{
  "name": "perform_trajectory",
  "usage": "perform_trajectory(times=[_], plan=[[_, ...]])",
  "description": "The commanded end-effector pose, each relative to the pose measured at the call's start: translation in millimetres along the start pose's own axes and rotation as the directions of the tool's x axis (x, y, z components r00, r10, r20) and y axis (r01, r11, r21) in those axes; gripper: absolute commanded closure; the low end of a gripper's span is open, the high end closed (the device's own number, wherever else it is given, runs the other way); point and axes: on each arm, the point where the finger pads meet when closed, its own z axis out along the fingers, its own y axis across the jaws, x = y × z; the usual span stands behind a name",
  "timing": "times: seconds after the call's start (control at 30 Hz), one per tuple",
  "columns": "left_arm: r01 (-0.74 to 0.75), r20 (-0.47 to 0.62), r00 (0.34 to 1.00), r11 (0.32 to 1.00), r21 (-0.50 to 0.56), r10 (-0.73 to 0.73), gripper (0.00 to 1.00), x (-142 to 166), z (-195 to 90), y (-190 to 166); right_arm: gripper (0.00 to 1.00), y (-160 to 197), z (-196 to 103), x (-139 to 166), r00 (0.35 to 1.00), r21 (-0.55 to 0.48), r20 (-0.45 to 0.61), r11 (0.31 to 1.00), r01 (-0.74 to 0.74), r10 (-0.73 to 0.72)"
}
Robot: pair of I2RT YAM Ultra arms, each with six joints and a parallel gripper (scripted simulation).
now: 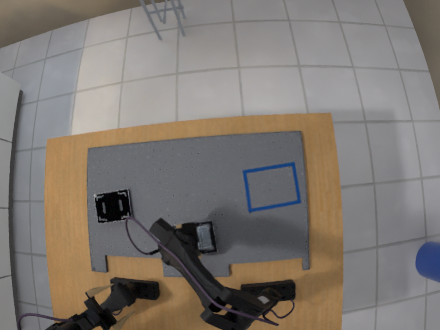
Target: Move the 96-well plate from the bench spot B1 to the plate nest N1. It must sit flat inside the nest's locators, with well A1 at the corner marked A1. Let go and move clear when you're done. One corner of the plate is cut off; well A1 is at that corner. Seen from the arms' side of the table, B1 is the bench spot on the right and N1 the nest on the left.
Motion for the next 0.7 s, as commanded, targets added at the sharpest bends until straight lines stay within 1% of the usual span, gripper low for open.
perform_trajectory(times=[0.0,0.17,0.2,0.27,0.4,0.47,0.67], plan=[[0.001,0.045,0.999,1.000,-0.003,-0.001,0.00,-12,-8,0,0.22,3,18,3,1.000,-0.013,-0.010,1.000,-0.002,0.002],[0.001,0.045,0.999,1.000,-0.003,-0.001,0.00,-12,-8,0,0.22,4,18,3,1.000,-0.013,-0.010,1.000,-0.002,0.002],[0.001,0.045,0.999,1.000,-0.003,-0.001,0.00,-12,-8,0,0.22,-1,9,-1,1.000,0.002,0.004,1.000,-0.002,0.002],[0.001,0.045,0.999,1.000,-0.003,-0.001,0.00,-12,-8,0,0.22,-2,-4,-2,1.000,0.001,0.003,1.000,-0.001,0.001],[0.001,0.045,0.999,1.000,-0.003,-0.001,0.00,-12,-8,0,0.22,-2,-5,-2,1.000,0.001,0.003,1.000,-0.001,0.001],[0.001,0.045,0.999,1.000,-0.003,-0.001,0.00,-12,-8,0,0.00,-2,-5,-2,1.000,0.001,0.003,1.000,-0.001,0.001],[0.001,0.045,0.999,1.000,-0.003,-0.001,0.00,-12,-8,0,0.00,-1,-16,-8,1.000,0.024,0.025,1.000,-0.002,0.001]])
